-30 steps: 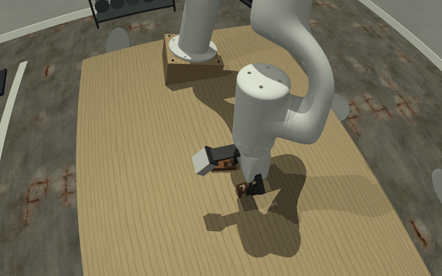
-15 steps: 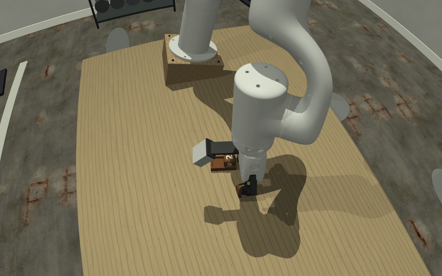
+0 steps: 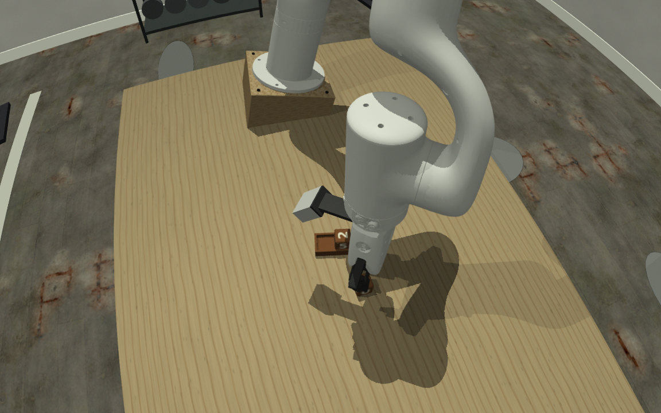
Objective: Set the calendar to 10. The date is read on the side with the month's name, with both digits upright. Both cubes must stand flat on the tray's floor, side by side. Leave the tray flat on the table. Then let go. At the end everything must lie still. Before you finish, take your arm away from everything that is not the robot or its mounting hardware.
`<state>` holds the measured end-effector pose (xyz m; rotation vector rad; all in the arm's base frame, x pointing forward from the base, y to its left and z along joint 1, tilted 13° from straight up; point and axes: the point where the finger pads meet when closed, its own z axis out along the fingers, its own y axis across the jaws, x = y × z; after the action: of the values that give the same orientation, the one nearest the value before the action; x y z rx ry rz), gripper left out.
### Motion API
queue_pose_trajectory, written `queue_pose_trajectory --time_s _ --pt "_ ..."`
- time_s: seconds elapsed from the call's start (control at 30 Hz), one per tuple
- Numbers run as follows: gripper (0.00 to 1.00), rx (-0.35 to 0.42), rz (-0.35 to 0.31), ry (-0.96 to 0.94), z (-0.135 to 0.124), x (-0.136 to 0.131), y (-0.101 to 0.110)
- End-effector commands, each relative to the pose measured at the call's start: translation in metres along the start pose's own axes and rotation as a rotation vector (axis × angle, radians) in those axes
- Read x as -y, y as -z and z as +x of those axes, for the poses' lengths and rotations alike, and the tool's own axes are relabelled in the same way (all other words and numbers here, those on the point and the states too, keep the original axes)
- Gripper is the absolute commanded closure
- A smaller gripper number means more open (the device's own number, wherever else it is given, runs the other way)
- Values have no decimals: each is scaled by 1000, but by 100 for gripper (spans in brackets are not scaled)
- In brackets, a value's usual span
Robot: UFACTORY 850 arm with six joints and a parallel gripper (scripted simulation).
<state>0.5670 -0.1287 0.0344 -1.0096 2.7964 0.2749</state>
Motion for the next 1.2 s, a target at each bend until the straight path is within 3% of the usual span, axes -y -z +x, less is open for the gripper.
queue_pose_trajectory --time_s 0.0,0.5,1.17 --pt "0 -24 -2 -109 -1 1 1" --pt "0 -24 5 -618 0 1 1" --pt "0 -23 11 -1157 0 0 1"
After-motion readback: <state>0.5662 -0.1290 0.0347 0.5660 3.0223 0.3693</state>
